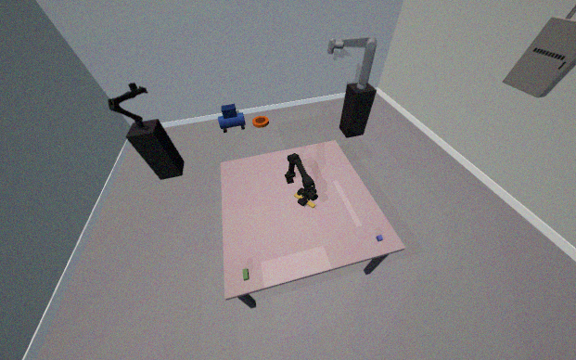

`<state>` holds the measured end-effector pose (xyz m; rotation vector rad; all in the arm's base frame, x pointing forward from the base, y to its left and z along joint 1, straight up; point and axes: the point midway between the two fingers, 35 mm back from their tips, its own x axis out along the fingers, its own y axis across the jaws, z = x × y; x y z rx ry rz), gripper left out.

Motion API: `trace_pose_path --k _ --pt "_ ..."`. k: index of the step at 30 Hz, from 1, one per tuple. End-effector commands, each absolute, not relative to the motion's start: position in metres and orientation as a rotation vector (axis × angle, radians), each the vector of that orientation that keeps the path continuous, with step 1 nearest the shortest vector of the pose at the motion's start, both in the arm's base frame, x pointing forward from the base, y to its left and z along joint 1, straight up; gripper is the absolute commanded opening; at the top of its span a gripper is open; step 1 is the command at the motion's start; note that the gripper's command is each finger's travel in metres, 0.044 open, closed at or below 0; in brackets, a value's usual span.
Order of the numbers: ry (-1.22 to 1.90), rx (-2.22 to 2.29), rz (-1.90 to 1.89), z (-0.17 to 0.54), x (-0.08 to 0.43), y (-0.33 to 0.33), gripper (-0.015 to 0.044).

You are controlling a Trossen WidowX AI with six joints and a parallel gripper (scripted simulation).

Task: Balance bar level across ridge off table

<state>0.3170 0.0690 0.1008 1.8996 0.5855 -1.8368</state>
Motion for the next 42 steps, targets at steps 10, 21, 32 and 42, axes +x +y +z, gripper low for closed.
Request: trace_pose_path --k 10,21,32,42 --pt "0.586 1.903 -1.84 0.0994 0.3169 0.0694 0.0" --pt "0.586 1.903 -1.84 0.0985 0.3167 0.0694 0.0" --pt "0.586 1.903 -1.84 0.0976 0.3167 0.0694 0.0" --pt "0.586 1.903 -1.84 0.0967 0.3167 0.0694 0.0"
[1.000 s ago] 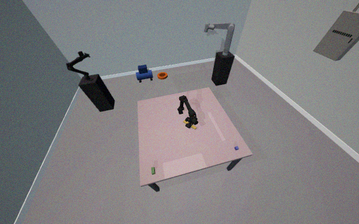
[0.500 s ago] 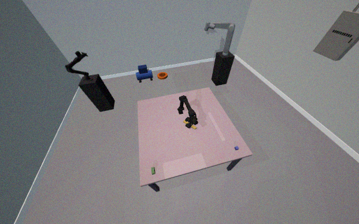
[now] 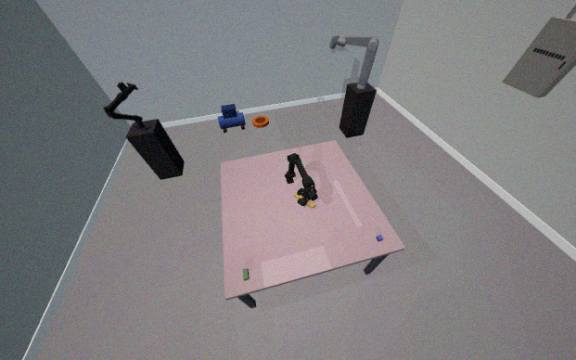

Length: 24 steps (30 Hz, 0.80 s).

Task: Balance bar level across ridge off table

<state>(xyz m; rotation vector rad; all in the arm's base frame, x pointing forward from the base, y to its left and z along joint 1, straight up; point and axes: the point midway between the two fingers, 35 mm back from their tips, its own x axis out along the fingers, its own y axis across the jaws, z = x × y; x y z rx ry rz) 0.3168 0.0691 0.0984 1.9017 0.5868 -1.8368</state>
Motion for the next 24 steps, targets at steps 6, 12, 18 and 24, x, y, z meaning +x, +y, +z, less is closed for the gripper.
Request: trace_pose_path --k 6,12,18,24 --pt "0.586 1.903 -1.84 0.0963 0.3167 0.0694 0.0" --pt "0.586 1.903 -1.84 0.0957 0.3168 0.0695 0.0" --pt "0.586 1.903 -1.84 0.0953 0.3168 0.0695 0.0" --pt "0.586 1.903 -1.84 0.0947 0.3169 0.0696 0.0"
